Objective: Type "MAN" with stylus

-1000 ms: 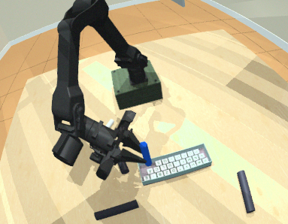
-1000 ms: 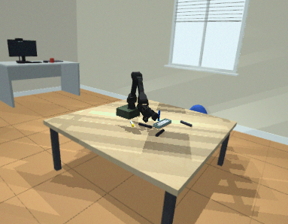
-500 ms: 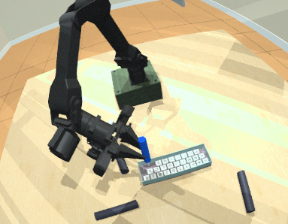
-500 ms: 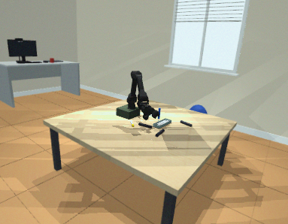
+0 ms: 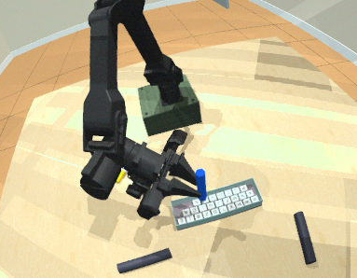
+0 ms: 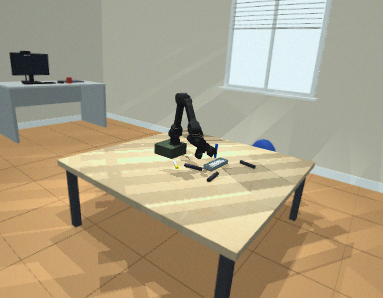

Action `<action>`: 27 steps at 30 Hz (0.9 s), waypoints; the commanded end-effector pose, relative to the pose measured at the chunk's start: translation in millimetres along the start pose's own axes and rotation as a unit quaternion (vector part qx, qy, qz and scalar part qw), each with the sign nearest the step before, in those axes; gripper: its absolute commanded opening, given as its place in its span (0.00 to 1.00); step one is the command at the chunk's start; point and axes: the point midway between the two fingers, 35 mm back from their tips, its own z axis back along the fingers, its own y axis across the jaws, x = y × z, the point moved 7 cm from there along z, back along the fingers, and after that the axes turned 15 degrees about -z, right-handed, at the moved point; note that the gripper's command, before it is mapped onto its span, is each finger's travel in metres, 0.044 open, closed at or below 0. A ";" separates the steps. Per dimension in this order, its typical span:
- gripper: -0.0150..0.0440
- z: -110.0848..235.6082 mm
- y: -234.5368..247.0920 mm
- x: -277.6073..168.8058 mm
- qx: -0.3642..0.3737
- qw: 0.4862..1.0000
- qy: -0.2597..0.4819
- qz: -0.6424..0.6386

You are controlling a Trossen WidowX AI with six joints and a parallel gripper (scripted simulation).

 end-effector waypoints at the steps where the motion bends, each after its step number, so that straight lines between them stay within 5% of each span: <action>1: 0.25 -14.9 -12.5 -8.8 0.003 1.000 -0.002 0.001; 15: 0.25 -61.6 -62.4 -33.2 0.001 1.000 0.019 -0.001; 27: 0.25 -72.2 -59.6 -16.9 0.001 1.000 0.019 -0.002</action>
